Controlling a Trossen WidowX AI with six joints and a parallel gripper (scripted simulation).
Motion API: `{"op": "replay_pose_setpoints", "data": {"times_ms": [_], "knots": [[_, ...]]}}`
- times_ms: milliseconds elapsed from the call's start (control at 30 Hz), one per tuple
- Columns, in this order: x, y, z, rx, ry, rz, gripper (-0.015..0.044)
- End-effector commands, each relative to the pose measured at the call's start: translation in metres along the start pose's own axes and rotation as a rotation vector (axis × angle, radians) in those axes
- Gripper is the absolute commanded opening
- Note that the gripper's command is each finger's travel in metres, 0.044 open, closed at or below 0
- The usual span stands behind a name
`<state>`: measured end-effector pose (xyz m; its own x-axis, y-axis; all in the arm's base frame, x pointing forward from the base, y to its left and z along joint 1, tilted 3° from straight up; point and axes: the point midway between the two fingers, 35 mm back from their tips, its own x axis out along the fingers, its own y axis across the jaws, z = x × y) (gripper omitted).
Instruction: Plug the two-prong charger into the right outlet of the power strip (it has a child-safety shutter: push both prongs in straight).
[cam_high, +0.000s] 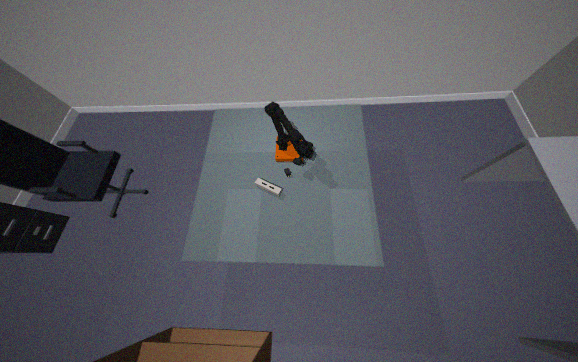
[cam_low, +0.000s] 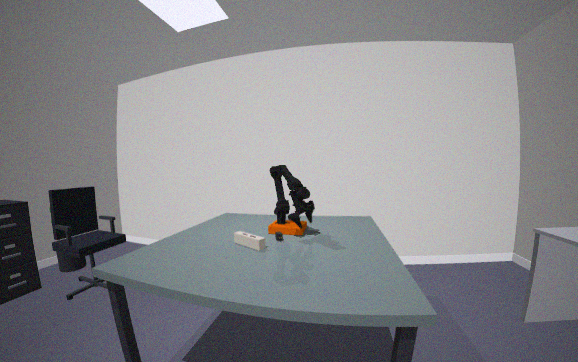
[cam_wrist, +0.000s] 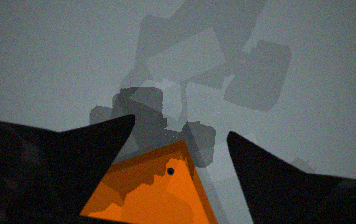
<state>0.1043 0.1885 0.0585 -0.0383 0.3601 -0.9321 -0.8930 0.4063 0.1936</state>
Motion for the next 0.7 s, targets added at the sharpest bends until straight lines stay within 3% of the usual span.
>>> {"op": "replay_pose_setpoints", "data": {"times_ms": [0, 667], "knots": [[-0.002, -0.016, -0.002, 0.046, 0.036, -0.034, 0.0440], [-0.020, -0.079, -0.016, 0.260, 0.158, -0.149, 0.0440]]}}
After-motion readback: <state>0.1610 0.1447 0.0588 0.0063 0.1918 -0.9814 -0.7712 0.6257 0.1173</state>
